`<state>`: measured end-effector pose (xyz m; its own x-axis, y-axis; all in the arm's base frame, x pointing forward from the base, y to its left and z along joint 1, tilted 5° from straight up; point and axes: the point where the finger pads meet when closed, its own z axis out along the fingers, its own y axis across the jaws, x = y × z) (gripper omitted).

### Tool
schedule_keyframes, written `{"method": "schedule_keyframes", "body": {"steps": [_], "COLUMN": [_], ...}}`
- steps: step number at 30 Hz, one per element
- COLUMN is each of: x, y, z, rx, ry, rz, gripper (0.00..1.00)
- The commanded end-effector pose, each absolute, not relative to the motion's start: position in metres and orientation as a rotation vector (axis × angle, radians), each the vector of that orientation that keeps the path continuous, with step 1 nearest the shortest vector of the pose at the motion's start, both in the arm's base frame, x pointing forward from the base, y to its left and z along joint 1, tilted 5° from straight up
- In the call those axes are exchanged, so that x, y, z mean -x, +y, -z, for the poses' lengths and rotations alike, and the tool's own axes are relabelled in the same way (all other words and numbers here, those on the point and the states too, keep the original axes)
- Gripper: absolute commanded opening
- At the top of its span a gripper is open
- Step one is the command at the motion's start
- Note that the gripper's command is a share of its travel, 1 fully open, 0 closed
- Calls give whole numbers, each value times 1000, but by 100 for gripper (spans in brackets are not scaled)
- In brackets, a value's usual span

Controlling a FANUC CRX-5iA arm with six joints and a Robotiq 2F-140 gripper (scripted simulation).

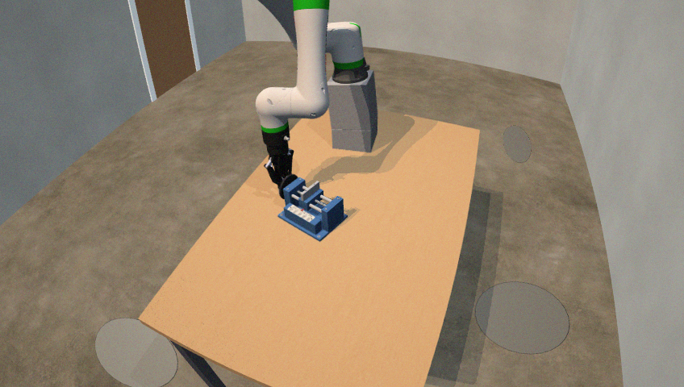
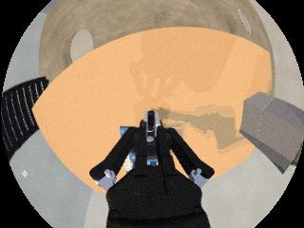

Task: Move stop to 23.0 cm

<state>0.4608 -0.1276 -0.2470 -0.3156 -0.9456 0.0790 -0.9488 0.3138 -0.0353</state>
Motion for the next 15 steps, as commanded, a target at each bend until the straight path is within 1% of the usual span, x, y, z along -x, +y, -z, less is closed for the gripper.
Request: {"method": "schedule_keyframes", "body": {"steps": [1, 15], "x": [-464, -493], "y": [-129, -137], "z": [247, 223], "rx": [-1812, -1812], "ry": [-2511, -2511], "rz": [-116, -116], "gripper": [4, 4]}}
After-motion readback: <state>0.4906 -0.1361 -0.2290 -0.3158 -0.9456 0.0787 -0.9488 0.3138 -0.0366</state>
